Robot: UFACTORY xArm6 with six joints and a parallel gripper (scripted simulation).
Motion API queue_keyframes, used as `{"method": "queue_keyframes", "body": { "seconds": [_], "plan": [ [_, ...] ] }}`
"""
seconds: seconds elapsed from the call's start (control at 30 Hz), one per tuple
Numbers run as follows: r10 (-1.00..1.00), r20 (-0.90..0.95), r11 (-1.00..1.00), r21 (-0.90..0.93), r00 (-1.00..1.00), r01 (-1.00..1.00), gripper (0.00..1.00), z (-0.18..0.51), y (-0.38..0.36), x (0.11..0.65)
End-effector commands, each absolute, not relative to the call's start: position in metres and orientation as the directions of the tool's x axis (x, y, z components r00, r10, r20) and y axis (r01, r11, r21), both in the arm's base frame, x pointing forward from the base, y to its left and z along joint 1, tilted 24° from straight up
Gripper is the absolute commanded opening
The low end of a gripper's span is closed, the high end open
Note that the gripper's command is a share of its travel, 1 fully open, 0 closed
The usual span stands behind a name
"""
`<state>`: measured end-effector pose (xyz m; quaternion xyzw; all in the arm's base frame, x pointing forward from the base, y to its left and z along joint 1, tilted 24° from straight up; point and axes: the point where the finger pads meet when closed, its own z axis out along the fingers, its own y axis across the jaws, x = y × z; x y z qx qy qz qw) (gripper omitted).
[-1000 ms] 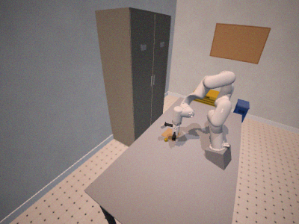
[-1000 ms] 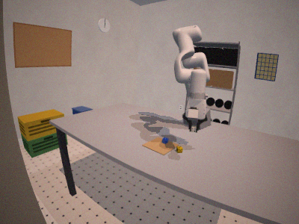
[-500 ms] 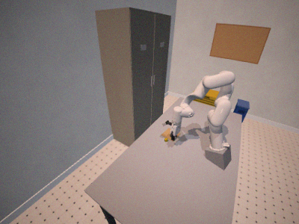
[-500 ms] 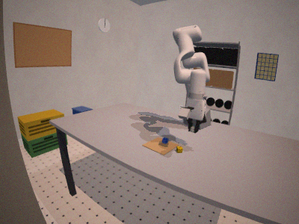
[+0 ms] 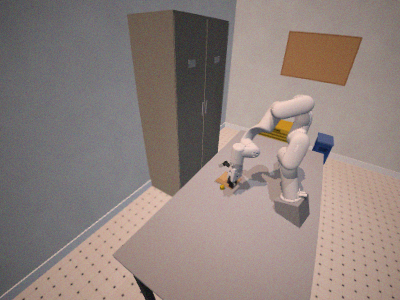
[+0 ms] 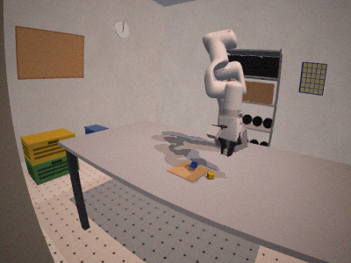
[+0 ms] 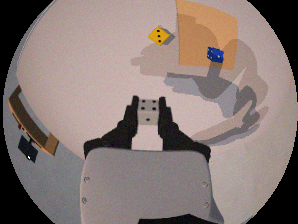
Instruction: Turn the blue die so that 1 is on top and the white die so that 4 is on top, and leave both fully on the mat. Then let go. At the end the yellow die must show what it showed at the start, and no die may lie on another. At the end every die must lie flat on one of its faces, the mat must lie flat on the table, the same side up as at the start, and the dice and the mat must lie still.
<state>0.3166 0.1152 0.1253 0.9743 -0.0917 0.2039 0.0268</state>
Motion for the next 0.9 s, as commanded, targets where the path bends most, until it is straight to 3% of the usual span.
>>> {"method": "queue_keyframes", "body": {
  "seconds": [0.0,0.87],
  "plan": [
    [-0.169,0.422,-0.981,0.016,0.891,-0.193,0.21,0.1263,0.1152,0.3175],
    [-0.111,0.764,-0.981,0.020,0.636,-0.195,0.21,0.1230,0.1155,0.3115]
  ]
}}
